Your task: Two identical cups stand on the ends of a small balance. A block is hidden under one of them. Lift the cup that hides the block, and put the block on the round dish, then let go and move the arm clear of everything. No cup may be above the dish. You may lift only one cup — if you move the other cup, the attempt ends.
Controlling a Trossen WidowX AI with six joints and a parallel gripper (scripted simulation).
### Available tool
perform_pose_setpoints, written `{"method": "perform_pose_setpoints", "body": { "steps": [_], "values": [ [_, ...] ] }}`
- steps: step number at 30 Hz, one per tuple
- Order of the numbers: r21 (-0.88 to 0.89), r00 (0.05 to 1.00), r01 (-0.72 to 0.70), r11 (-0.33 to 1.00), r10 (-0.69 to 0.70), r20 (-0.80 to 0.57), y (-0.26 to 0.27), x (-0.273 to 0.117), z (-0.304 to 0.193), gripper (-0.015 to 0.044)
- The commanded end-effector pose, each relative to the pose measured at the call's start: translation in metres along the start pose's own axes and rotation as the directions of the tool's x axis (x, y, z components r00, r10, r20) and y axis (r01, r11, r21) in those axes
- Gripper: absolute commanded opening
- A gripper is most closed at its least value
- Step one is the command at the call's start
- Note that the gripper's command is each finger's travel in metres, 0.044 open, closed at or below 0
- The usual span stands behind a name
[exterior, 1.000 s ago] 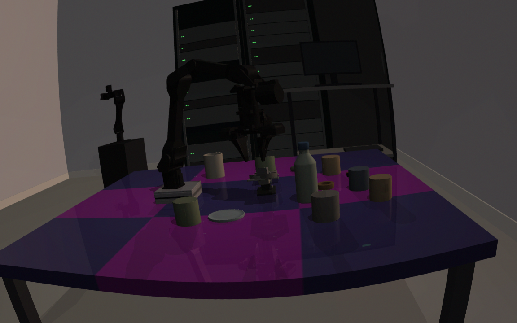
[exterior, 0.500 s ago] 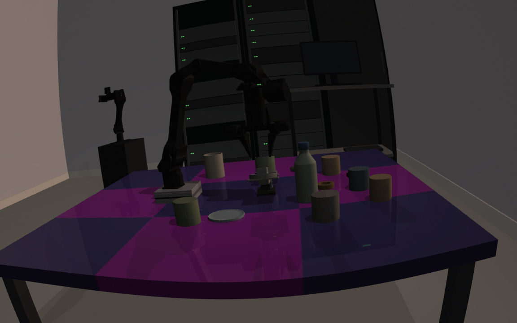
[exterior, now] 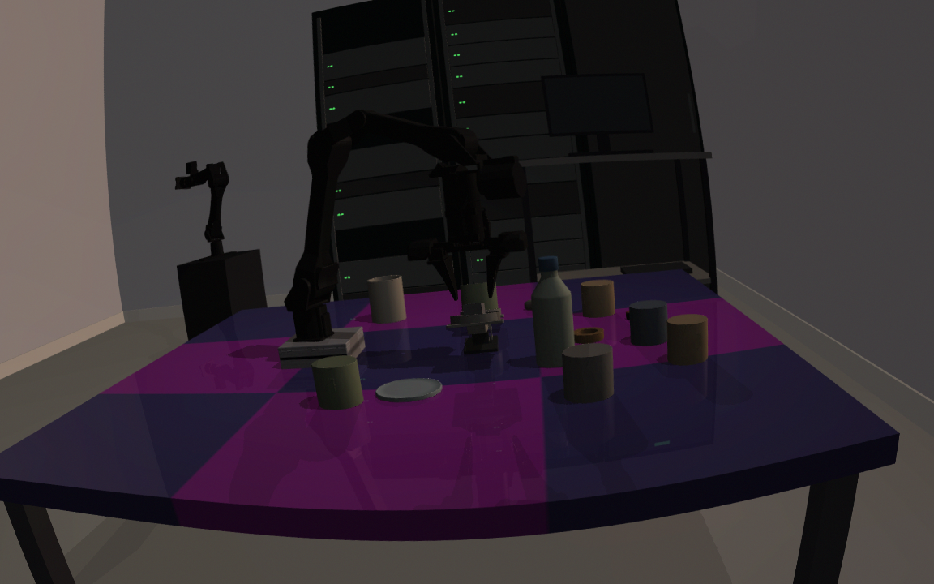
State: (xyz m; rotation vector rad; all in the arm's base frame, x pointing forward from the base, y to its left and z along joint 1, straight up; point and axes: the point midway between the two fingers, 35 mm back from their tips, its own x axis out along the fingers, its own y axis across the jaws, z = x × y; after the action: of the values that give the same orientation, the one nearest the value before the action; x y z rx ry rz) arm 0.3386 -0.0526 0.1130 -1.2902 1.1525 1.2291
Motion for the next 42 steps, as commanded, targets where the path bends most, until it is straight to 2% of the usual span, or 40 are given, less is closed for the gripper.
{"method": "perform_pose_setpoints", "body": {
  "steps": [1,16,20,27,31,42],
  "values": [
    [-0.006,1.000,-0.005,1.000,0.005,0.005,0.000,0.008,0.001,0.0260],
    [-0.006,1.000,-0.005,1.000,0.005,0.005,0.001,0.029,0.001,0.0260],
    [-0.006,1.000,-0.005,1.000,0.005,0.005,0.001,0.029,0.001,0.0155],
    [-0.006,1.000,-0.005,1.000,0.005,0.005,0.001,0.029,0.001,0.0108],
    [-0.006,1.000,-0.005,1.000,0.005,0.005,0.000,0.022,0.001,0.0003],
    [-0.006,1.000,-0.005,1.000,0.005,0.005,-0.003,-0.030,0.000,0.0000]
  ]
}}
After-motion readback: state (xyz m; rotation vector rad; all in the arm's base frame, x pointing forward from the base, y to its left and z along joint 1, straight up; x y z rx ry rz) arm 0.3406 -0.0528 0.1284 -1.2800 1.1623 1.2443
